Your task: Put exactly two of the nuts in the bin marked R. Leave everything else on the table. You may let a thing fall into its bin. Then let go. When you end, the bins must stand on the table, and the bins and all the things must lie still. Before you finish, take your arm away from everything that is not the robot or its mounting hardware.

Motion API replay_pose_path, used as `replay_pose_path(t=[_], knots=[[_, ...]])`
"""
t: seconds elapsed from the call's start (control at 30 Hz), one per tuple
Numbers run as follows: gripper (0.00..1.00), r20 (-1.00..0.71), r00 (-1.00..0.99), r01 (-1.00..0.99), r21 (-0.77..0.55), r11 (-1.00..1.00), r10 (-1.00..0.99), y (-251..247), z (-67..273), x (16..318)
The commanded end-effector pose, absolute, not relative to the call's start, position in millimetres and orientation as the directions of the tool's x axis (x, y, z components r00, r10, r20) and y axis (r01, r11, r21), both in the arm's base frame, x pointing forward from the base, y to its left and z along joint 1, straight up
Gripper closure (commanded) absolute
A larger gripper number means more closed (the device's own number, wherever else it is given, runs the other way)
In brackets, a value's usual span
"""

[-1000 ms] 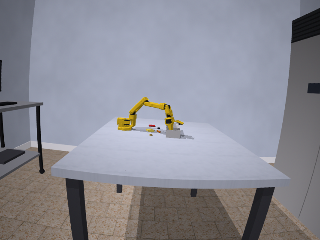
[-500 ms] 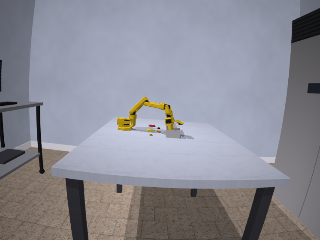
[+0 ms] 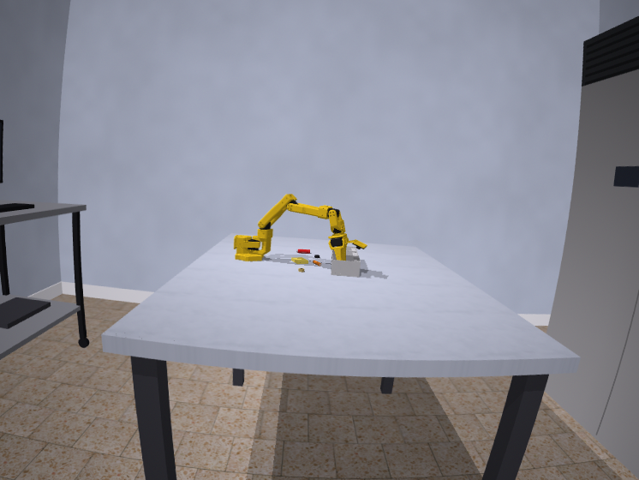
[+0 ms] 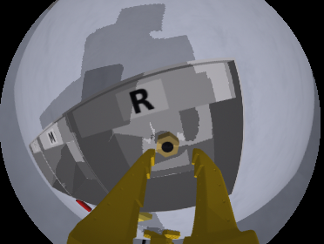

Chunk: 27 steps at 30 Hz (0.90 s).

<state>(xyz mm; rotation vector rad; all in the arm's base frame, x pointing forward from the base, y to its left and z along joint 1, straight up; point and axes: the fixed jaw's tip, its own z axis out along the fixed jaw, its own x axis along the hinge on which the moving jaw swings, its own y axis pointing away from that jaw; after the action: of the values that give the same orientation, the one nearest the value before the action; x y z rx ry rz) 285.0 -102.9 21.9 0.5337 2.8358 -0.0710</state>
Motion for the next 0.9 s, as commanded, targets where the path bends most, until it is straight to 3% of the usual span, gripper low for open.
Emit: replay_pose_path(t=[0.0, 0.5, 0.87], knots=[[0.83, -0.341, -0.869, 0.379, 0.004, 0.925, 0.358, -107.1, 52.5, 291.0], [0.83, -0.341, -0.869, 0.379, 0.004, 0.925, 0.358, -103.3, 86.1, 281.4], [0.83, -0.341, -0.869, 0.379, 0.004, 0.925, 0.358, -102.6, 90.1, 279.8]])
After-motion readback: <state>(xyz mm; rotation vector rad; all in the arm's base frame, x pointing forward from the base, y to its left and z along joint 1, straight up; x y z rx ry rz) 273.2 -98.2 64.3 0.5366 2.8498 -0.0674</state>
